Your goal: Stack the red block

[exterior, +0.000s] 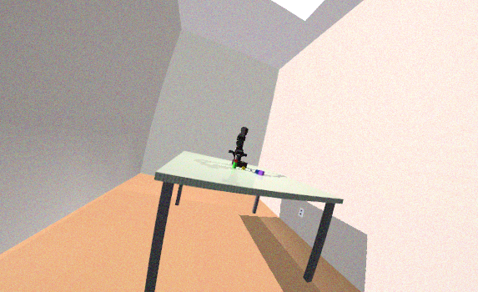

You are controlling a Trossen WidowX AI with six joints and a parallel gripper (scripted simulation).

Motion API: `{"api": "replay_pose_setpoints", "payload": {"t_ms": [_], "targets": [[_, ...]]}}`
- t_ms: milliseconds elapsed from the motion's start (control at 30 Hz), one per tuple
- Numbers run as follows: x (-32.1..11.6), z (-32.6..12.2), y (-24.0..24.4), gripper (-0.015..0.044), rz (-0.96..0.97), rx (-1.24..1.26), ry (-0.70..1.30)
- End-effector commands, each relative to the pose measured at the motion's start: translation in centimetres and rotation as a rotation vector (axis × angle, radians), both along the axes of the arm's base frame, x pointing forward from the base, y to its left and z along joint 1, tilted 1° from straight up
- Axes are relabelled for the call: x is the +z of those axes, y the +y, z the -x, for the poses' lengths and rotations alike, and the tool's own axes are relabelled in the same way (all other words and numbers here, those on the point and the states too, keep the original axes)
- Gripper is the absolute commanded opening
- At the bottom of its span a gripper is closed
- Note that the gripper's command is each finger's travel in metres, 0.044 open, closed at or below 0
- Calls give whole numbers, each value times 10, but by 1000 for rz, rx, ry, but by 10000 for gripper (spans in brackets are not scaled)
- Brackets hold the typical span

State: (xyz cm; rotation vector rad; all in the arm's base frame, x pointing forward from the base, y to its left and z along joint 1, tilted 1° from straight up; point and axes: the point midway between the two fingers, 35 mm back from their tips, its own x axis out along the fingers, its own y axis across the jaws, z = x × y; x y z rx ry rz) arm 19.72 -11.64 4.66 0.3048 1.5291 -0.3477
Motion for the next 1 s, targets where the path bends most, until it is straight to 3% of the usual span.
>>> {"api": "replay_pose_setpoints", "payload": {"t_ms": [0,300,967], "targets": [[0,0,0,210,0,0,0],[0,0,0,440,0,0,0],[0,0,0,440,0,0,0]]}}
